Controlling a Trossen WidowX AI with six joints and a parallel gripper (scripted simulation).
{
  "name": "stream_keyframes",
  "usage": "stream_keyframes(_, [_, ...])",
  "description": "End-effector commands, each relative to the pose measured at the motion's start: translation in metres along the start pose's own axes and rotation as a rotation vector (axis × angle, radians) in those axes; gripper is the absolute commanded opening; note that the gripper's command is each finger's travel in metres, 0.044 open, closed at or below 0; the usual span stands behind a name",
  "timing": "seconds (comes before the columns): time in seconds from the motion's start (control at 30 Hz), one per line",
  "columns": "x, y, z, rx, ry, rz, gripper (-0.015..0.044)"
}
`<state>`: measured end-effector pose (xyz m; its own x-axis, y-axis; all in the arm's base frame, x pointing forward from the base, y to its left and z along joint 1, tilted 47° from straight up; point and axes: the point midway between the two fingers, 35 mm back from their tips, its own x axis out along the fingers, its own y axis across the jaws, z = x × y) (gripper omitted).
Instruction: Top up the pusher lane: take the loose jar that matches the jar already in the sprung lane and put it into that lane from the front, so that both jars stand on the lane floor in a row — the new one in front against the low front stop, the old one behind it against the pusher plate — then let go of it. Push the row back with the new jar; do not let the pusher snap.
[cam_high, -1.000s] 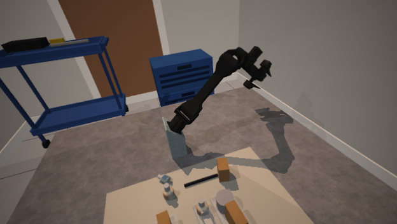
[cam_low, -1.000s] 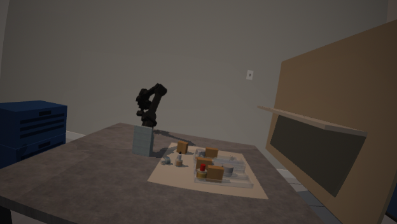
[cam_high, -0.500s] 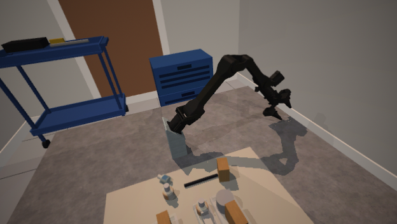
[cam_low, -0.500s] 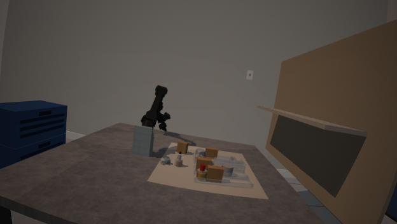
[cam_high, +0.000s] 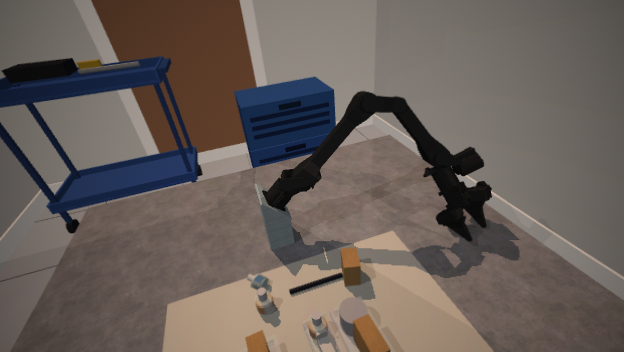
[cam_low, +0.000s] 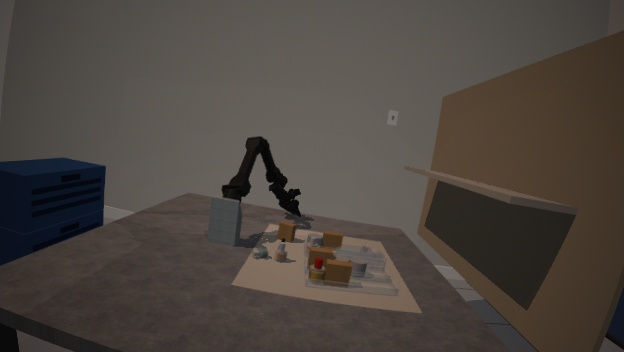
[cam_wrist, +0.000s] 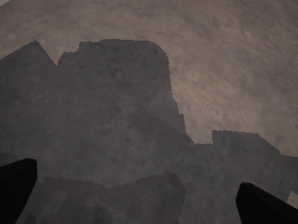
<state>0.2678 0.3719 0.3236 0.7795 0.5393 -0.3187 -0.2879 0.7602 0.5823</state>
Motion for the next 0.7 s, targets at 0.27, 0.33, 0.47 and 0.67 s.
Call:
stream_keyframes(0.27, [0.054,-0.163,0.041,-0.232,0.090,-0.323,0.0440])
stream_keyframes(0.33, [0.056,-0.193,0.046,-0.263,0.122,-0.371,0.0440])
stream_keyframes(0.47, [0.054,-0.257,0.057,-0.317,0.205,-0.456,0.0440])
stream_keyframes(0.67, [0.036,-0.351,0.068,-0.343,0.330,-0.558,0.0440])
